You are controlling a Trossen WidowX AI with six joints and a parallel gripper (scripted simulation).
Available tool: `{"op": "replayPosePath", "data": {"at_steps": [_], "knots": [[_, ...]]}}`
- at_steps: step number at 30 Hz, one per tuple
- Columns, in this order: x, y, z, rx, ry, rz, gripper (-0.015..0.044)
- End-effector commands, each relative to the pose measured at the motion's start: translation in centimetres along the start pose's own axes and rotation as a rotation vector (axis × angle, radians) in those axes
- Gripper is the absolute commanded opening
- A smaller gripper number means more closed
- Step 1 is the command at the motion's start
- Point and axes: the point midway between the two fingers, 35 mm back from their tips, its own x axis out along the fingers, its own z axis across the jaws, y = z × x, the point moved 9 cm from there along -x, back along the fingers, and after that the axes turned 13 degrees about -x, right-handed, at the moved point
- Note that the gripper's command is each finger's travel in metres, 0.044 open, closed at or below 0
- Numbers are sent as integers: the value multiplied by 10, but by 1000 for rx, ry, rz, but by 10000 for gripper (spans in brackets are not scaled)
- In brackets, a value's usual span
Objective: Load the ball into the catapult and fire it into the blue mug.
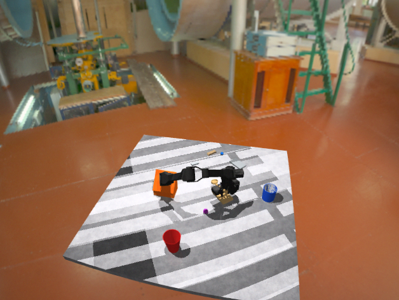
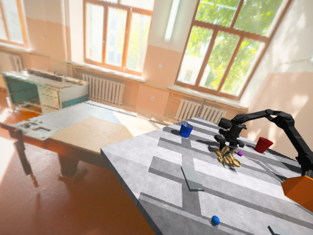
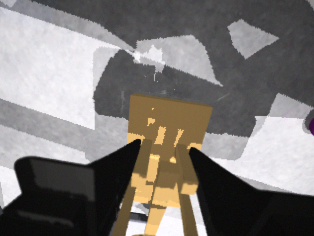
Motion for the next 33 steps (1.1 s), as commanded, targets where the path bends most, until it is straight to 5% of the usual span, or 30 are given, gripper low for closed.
{"op": "replayPosePath", "data": {"at_steps": [1, 4, 8, 33], "knots": [[0, 0, 0, 2, -2, 0, 125], [-3, 0, 0, 2, -2, 0, 85], [-47, 0, 0, 0, -2, 1, 0], [-48, 0, 10, -703, -1, 0, 0]]}}
